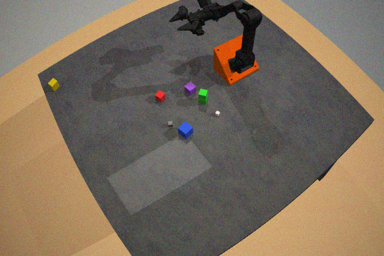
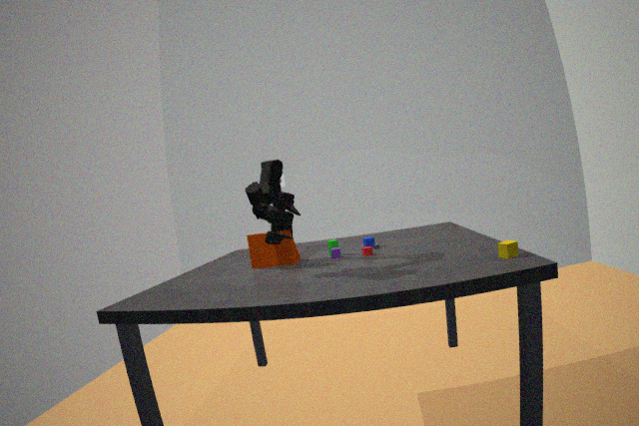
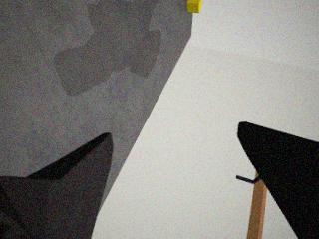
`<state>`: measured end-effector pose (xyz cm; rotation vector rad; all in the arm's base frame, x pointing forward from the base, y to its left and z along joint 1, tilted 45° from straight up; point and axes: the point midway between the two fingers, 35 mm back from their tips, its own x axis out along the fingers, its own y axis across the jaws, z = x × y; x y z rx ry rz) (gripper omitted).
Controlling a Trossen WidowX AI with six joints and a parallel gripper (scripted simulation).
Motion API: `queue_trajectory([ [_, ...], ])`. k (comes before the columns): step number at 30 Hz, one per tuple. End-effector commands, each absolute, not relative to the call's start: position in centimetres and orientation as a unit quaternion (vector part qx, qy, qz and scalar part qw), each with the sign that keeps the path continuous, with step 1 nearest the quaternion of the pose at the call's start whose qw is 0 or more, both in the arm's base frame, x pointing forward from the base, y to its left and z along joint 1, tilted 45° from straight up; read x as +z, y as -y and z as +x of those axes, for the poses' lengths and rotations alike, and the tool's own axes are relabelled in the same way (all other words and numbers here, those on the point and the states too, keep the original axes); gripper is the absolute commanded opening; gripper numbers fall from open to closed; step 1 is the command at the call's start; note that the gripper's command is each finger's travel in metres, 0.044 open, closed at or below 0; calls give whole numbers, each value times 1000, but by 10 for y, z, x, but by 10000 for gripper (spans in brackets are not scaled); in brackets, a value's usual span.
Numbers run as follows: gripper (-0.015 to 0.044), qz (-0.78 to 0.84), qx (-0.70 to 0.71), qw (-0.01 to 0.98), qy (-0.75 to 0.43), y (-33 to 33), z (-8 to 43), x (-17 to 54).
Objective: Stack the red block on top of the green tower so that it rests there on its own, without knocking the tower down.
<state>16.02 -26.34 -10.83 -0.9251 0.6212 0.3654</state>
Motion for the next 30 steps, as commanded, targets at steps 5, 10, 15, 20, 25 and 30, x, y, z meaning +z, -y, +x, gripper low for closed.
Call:
queue_trajectory([
  [5,440,-411,189,842,-293,261,174,-107],
  [10,440,-349,228,859,-298,253,206,-102],
  [15,440,-286,272,864,-314,237,238,-99],
  [20,440,-234,307,860,-334,220,263,-94],
  [25,440,-163,346,849,-364,198,290,-85],
  [30,440,-90,383,825,-406,169,317,-71],
])
